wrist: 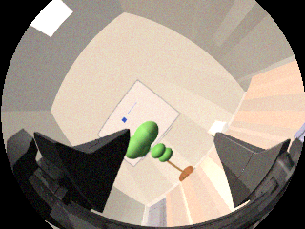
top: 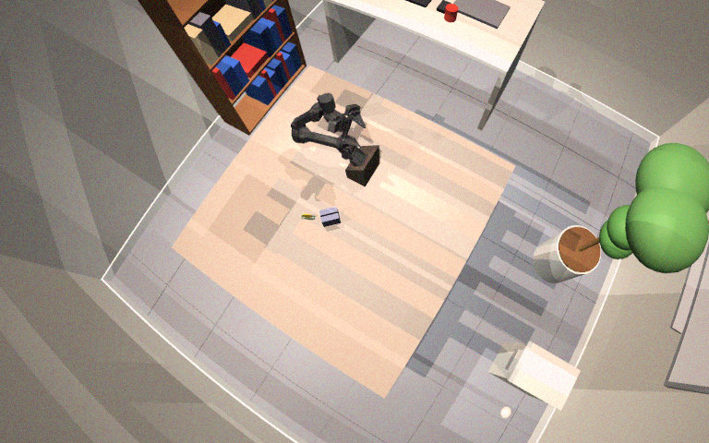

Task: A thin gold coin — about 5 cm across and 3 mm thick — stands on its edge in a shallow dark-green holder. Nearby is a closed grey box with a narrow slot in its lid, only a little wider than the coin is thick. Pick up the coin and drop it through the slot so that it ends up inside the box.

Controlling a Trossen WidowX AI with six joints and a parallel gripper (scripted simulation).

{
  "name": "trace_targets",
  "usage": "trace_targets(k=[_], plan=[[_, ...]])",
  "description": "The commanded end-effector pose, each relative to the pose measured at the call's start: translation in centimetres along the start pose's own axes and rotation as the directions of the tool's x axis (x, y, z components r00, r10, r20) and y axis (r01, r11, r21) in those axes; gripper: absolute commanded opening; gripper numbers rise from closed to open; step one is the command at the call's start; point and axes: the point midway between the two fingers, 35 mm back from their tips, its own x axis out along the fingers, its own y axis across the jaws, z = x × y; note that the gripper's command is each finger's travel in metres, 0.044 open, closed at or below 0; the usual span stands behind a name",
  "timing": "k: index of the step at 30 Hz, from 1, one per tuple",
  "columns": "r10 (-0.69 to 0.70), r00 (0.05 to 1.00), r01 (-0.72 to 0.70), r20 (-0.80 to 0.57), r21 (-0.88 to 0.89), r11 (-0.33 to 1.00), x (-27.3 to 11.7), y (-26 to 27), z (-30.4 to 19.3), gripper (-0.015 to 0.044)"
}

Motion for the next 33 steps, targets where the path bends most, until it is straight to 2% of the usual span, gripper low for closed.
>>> trace_targets(k=[1,5,9,13,17,20,27,33], plan=[[-0.010,1.000,0.010,0.004,0.003,1.000,0.1,-0.1,0.1,0.0374],[-0.206,0.976,0.201,0.063,0.084,0.976,1.7,-2.5,2.9,0.0269],[-0.434,0.895,0.409,0.100,0.199,0.890,3.0,-6.2,6.2,0.0164],[-0.617,0.778,0.549,0.116,0.351,0.758,3.7,-10.5,9.1,0.0161],[-0.713,0.694,0.615,0.102,0.432,0.660,3.6,-13.3,10.6,0.0161],[-0.812,0.581,0.687,0.057,0.501,0.527,3.2,-16.7,12.0,0.0161],[-0.958,0.249,0.771,-0.145,0.628,0.105,0.1,-26.8,14.2,0.0161],[-0.926,-0.012,0.723,-0.378,0.636,-0.269,-4.6,-35.7,13.2,0.0161]])
